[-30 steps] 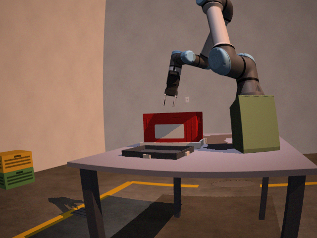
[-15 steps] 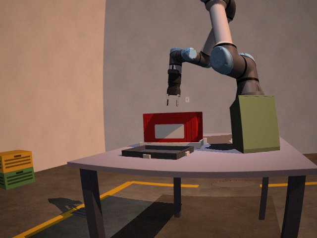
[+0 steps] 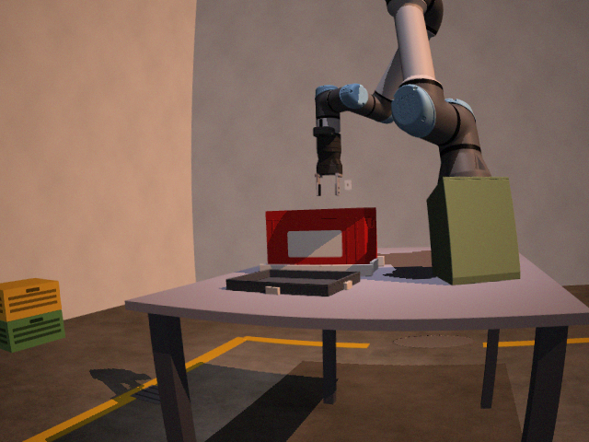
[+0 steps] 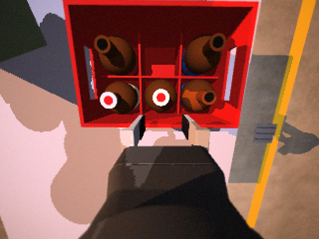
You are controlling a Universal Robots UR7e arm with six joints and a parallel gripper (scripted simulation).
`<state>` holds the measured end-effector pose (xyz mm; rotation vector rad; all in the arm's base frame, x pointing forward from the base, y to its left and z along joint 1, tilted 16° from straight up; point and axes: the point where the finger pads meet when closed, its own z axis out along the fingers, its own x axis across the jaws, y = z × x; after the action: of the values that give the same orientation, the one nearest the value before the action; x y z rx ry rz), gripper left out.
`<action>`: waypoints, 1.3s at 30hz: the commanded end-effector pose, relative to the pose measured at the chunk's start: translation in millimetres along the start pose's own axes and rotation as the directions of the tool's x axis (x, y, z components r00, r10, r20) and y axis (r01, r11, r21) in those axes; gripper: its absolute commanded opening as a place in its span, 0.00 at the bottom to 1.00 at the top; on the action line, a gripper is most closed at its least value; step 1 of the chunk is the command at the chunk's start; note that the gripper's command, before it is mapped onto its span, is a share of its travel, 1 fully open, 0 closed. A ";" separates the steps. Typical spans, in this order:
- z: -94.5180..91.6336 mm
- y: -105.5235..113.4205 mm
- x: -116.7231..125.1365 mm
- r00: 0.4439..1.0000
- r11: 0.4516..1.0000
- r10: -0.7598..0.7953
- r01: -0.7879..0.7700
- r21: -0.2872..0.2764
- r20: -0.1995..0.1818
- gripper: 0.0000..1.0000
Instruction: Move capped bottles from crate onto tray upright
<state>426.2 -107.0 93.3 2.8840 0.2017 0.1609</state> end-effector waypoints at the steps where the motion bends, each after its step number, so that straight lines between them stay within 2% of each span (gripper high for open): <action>1: -0.5 -0.2 -0.2 1.000 1.000 0.001 -0.001 -0.001 0.000 1.00; 15: -1.4 -5.8 -8.2 1.000 1.000 0.021 -0.021 -0.009 0.017 1.00; 39: -1.3 -4.5 -6.4 1.000 1.000 0.021 -0.021 -0.009 0.017 1.00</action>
<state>418.1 -102.8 92.2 2.8793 0.1677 0.1389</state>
